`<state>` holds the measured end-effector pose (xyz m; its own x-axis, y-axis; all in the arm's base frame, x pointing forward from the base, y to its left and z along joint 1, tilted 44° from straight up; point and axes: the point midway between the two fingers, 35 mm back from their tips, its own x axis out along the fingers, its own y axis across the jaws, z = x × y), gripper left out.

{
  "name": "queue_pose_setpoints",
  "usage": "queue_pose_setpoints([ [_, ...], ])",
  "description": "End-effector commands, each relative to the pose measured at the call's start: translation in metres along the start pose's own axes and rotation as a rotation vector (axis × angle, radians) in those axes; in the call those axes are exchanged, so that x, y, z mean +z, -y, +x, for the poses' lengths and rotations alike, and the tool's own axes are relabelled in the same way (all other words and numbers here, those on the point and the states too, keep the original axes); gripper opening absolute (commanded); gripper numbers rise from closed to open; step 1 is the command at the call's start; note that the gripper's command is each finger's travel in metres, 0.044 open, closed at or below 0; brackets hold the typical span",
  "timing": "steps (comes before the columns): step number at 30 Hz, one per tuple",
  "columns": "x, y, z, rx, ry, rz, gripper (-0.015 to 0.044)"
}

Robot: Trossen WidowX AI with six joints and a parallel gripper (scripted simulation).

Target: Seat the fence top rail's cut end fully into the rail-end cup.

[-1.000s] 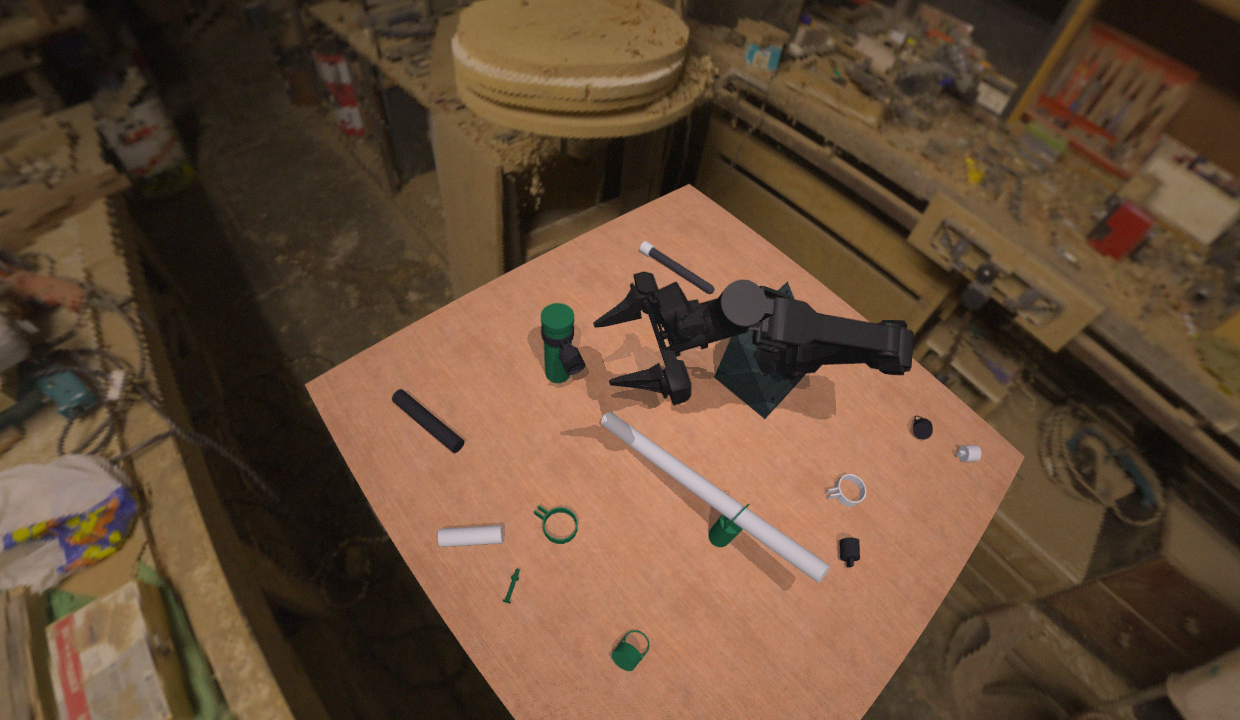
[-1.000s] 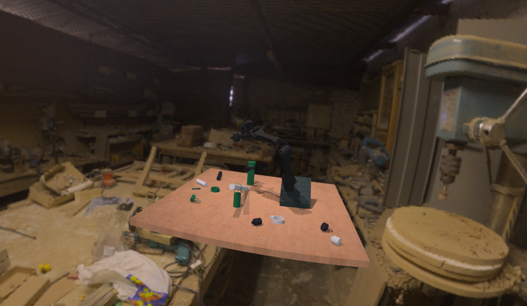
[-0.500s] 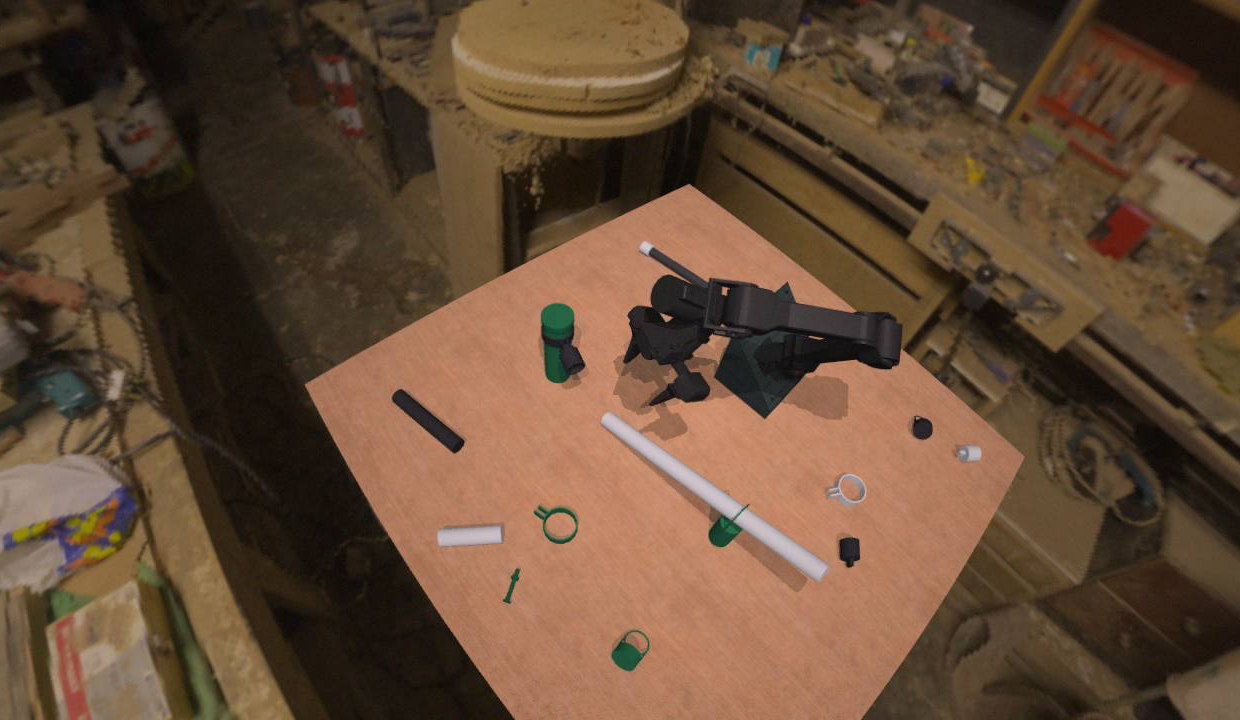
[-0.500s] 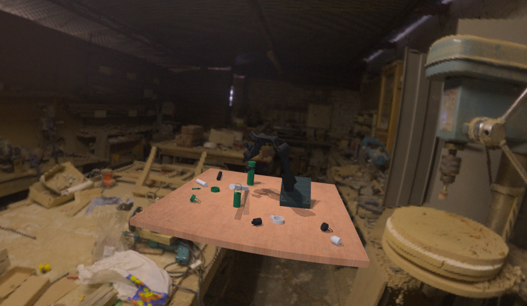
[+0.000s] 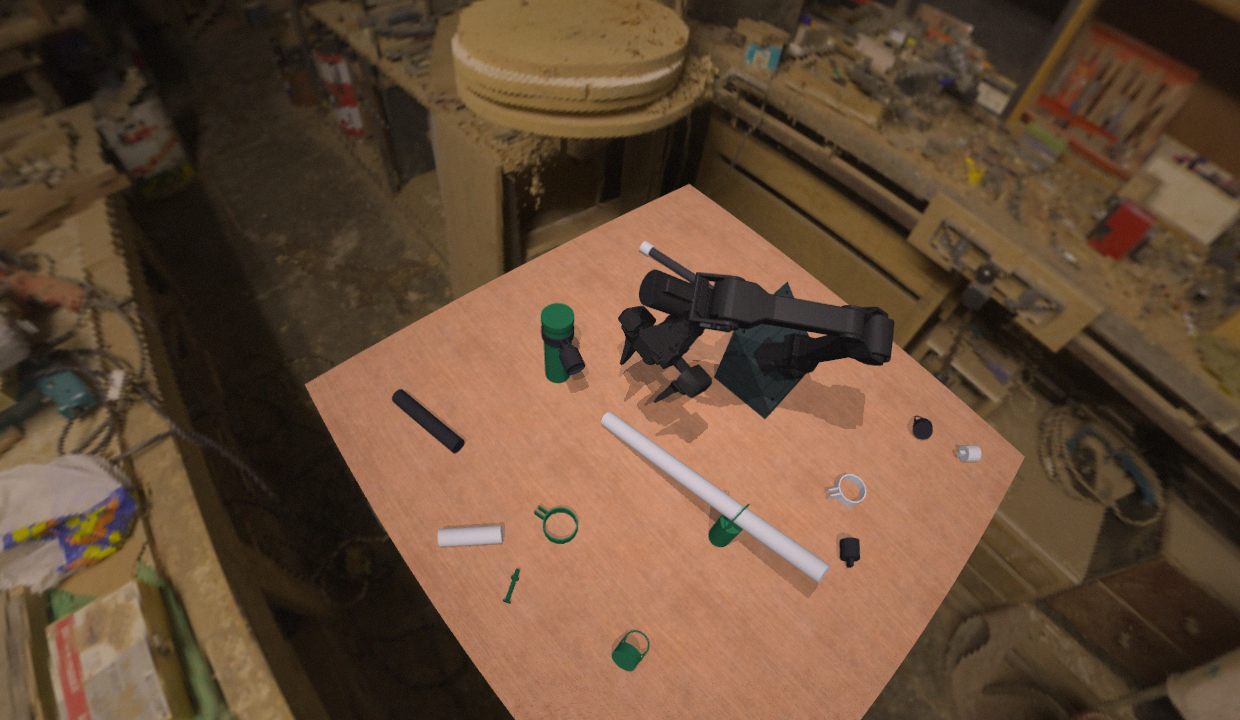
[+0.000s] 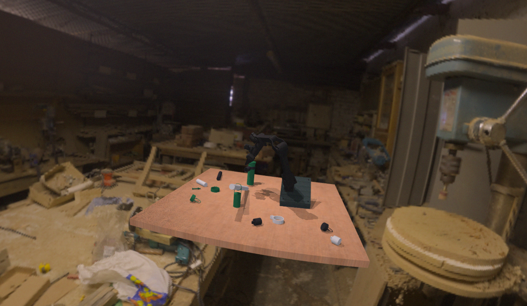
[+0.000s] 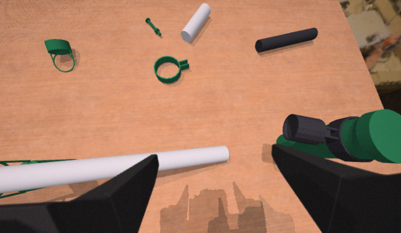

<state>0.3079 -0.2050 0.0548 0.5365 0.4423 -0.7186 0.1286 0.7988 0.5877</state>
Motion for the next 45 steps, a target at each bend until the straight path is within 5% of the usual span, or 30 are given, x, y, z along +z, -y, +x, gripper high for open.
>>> queue_pose_setpoints([
  [1,0.0,0.039,0.012,-0.009,-0.013,-0.349,0.044],
  [7,-0.003,0.092,0.027,-0.022,-0.025,-0.873,0.044],
  [18,-0.011,0.134,0.04,-0.026,-0.04,-1.279,0.044],
  [45,-0.025,0.131,0.065,-0.026,-0.04,-1.287,0.044],
])
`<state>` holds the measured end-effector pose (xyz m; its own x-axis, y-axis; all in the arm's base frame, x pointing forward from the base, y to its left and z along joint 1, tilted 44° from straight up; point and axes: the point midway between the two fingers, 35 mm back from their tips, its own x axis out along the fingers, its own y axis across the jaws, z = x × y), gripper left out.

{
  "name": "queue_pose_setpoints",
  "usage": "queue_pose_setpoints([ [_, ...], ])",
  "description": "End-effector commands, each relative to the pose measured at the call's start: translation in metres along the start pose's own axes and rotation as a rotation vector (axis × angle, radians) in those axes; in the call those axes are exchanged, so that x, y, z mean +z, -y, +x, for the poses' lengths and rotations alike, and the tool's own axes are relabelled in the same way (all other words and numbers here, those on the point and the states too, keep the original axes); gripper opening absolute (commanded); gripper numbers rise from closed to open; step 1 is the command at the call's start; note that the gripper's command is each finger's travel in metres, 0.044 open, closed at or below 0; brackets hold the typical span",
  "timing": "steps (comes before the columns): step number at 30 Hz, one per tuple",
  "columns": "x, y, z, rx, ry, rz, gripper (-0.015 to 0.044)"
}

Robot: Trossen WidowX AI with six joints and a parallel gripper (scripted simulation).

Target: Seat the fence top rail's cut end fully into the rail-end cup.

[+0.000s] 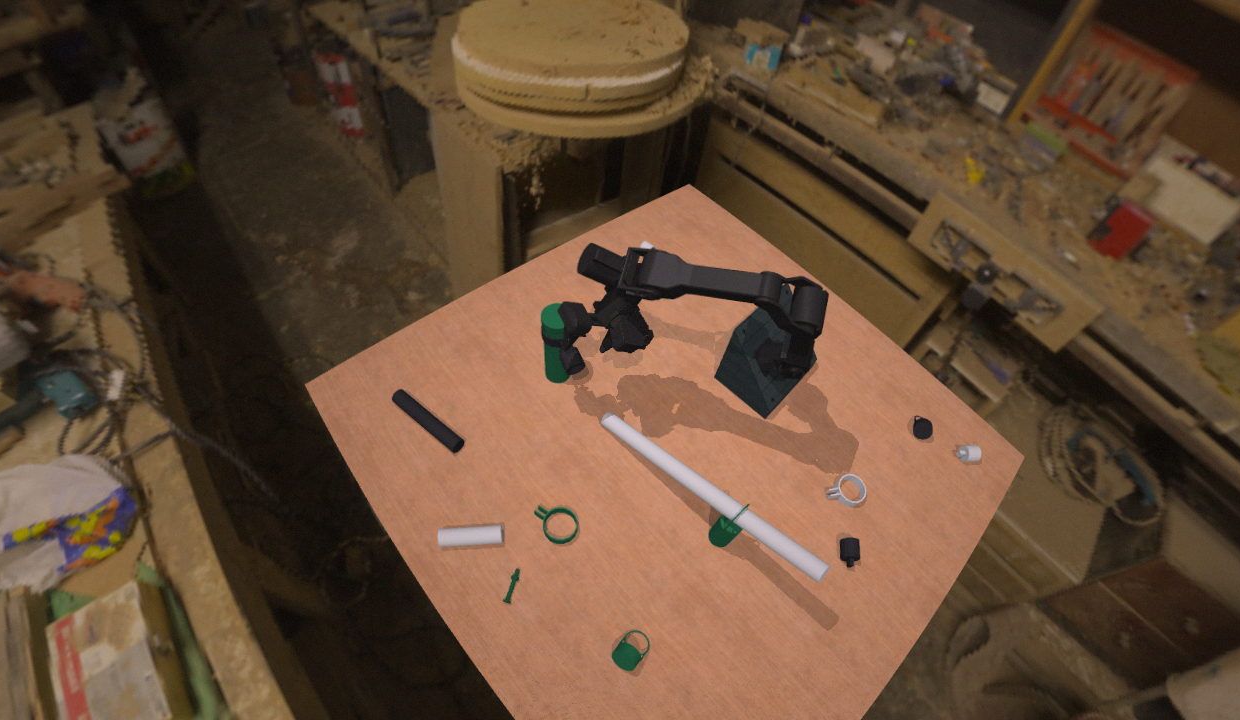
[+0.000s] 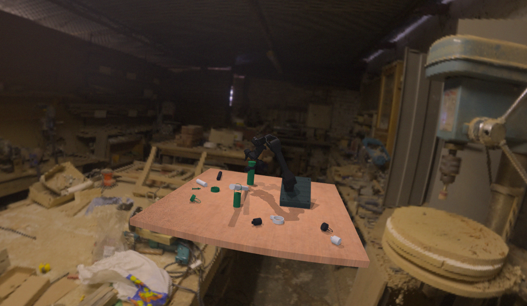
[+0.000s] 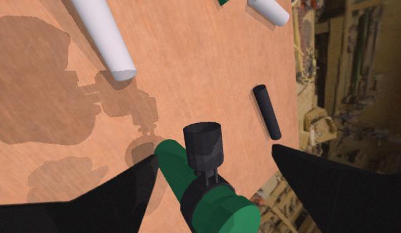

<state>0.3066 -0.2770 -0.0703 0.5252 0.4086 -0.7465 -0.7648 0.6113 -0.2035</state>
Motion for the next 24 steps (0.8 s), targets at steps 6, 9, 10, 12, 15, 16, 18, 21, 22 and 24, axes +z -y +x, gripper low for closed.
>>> queue_pose_setpoints([
  [6,-0.002,-0.006,0.01,0.009,0.001,0.009,0.044],
  [9,-0.002,-0.006,0.015,0.009,0.0,0.009,0.044],
  [10,-0.002,-0.006,0.016,0.009,0.0,0.009,0.044],
  [12,-0.002,-0.006,0.02,0.009,0.0,0.009,0.044],
  [15,-0.002,-0.006,0.025,0.009,0.0,0.009,0.044],
  [16,-0.002,-0.005,0.026,0.009,0.0,0.009,0.044],
  [18,-0.002,-0.005,0.03,0.009,0.0,0.009,0.044],
  [21,-0.002,-0.005,0.035,0.009,0.001,0.009,0.044],
  [22,-0.002,-0.005,0.036,0.009,0.001,0.009,0.044],
  [24,-0.002,-0.005,0.039,0.009,0.001,0.009,0.044],
])
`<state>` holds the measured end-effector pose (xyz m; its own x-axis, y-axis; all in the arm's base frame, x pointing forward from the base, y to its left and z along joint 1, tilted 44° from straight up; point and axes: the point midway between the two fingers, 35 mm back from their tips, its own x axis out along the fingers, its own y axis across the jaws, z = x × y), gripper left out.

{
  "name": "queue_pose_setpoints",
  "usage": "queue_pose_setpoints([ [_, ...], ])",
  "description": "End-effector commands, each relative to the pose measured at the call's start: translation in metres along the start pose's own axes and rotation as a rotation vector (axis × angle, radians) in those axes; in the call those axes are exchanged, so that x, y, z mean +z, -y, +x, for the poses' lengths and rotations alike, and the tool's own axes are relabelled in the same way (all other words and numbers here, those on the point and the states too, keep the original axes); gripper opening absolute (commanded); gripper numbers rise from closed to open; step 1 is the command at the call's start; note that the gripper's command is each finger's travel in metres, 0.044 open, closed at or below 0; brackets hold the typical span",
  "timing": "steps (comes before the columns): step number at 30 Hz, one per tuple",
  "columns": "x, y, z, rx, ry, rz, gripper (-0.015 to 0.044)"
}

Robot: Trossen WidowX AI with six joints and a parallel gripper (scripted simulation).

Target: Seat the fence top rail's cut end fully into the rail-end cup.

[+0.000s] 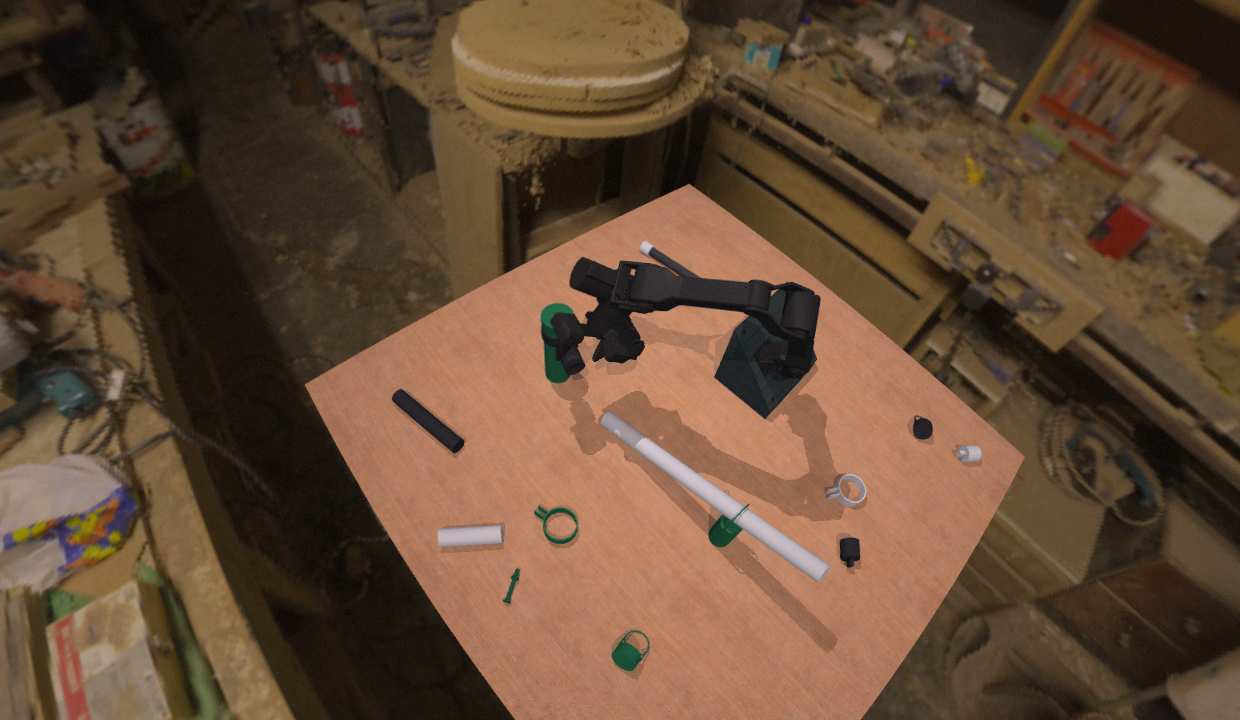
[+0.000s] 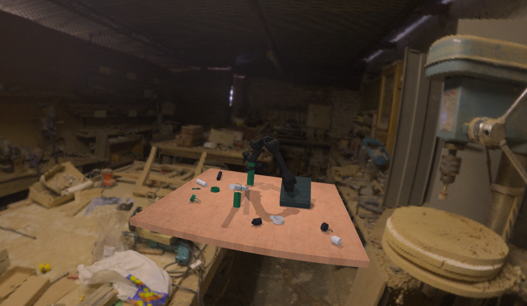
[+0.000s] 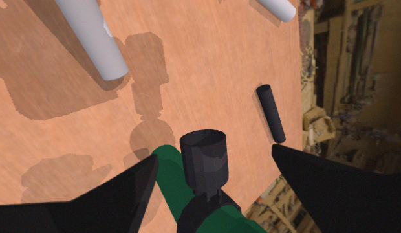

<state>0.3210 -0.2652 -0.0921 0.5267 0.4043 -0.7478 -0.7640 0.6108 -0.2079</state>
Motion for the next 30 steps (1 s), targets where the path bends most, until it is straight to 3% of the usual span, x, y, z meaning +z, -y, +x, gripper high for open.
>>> queue_pose_setpoints([
  [1,-0.001,-0.005,0.012,0.012,0.004,0.011,0.044],
  [30,0.001,-0.006,0.049,0.011,0.008,0.011,0.044],
])
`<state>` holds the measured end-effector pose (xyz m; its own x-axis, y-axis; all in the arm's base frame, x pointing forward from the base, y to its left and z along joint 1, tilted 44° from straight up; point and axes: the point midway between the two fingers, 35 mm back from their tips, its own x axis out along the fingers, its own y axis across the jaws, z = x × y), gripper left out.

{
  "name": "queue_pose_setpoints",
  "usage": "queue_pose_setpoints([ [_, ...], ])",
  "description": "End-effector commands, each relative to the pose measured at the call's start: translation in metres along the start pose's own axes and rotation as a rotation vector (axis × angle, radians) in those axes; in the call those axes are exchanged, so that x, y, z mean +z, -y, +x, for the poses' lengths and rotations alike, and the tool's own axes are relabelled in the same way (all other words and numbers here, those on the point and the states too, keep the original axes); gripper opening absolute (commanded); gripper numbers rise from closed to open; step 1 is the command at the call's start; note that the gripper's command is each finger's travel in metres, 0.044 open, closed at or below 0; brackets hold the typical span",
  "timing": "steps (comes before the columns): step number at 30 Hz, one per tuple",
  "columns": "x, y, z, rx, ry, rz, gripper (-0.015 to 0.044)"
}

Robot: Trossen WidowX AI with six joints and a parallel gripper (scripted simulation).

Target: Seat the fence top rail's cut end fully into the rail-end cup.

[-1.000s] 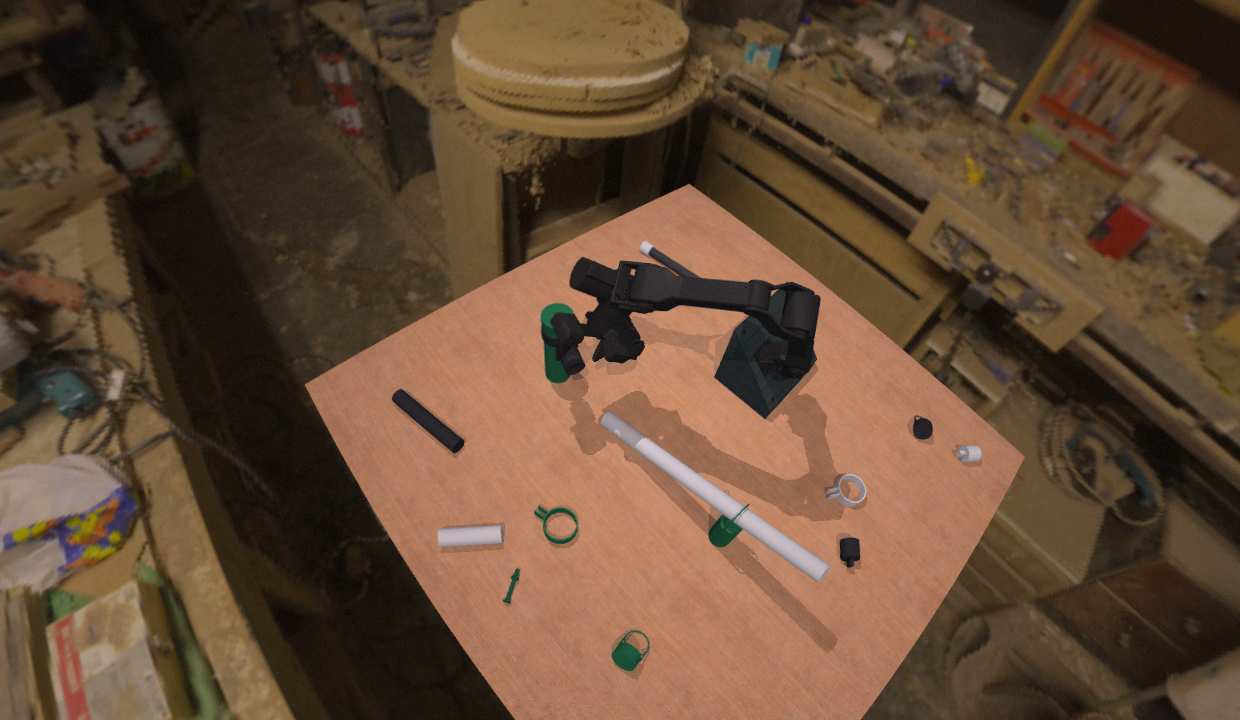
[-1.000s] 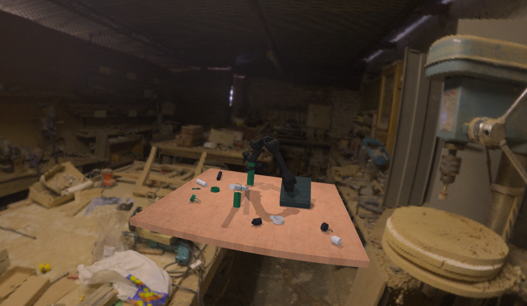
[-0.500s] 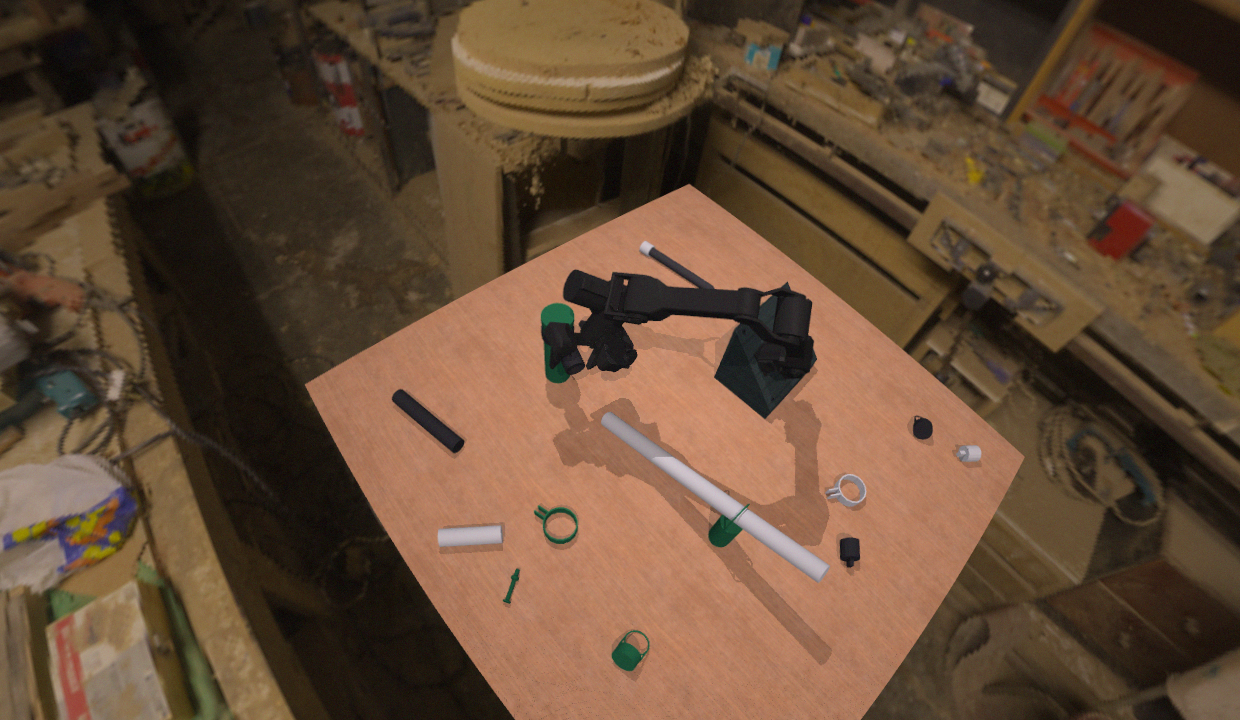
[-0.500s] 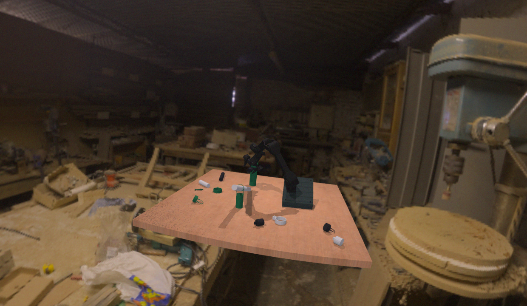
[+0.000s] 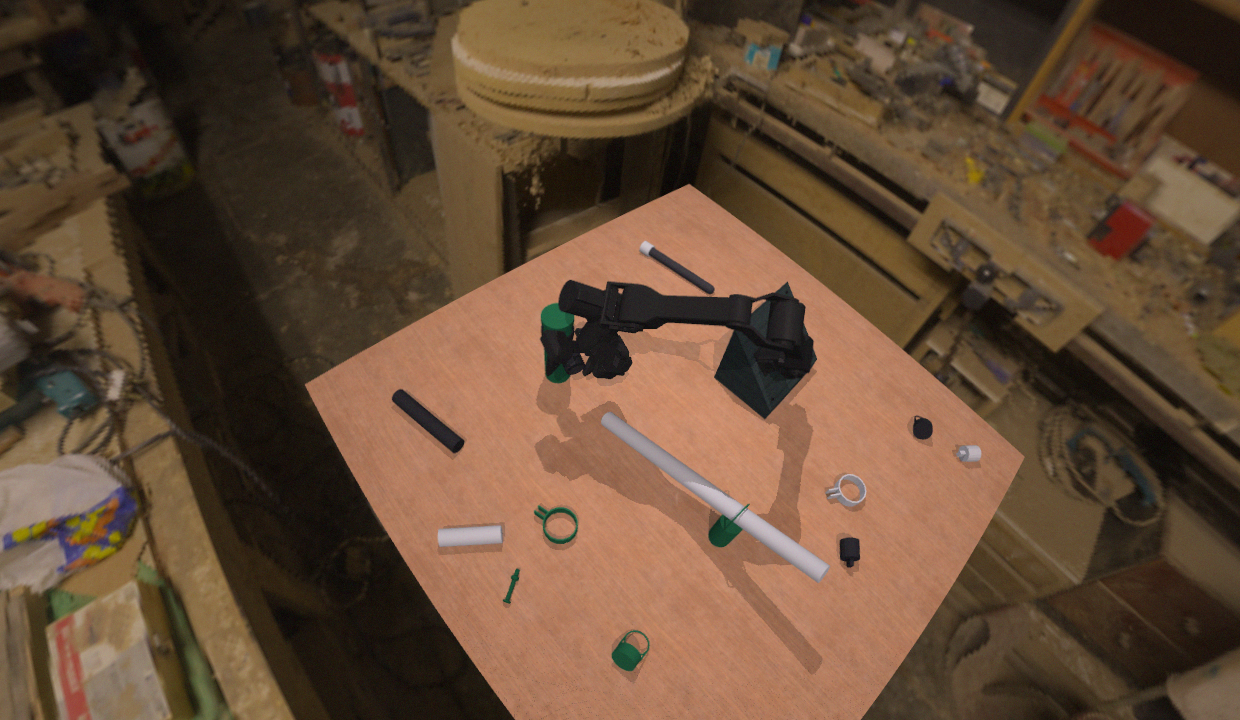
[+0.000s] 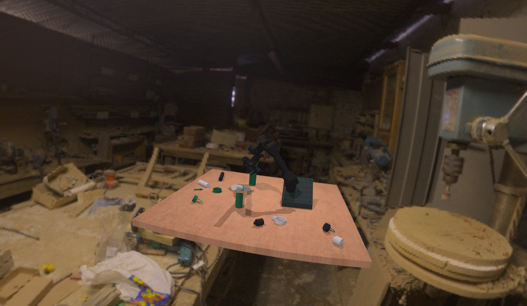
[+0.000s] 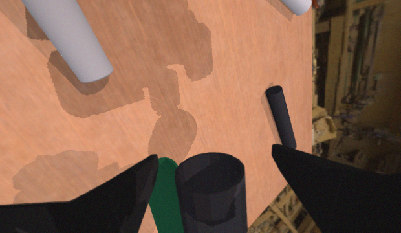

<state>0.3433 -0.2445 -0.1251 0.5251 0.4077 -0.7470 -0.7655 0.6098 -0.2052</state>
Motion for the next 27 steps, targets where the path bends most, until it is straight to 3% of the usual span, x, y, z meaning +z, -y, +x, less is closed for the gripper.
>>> queue_pose_setpoints([
  [1,-0.0011,-0.0038,0.0042,0.007,0.005,0.01,0.044],
  [2,-0.0011,-0.0038,0.0042,0.007,0.005,0.01,0.044],
  [14,-0.0011,-0.0038,0.0042,0.007,0.005,0.01,0.0125],
  [18,-0.0011,-0.0038,0.0042,0.007,0.005,0.01,0.0098],
  [22,-0.0012,-0.0061,0.0028,0.007,0.02,-0.015,0.0],
  [27,-0.0013,-0.008,0.0017,0.007,0.031,-0.035,0.0],
])
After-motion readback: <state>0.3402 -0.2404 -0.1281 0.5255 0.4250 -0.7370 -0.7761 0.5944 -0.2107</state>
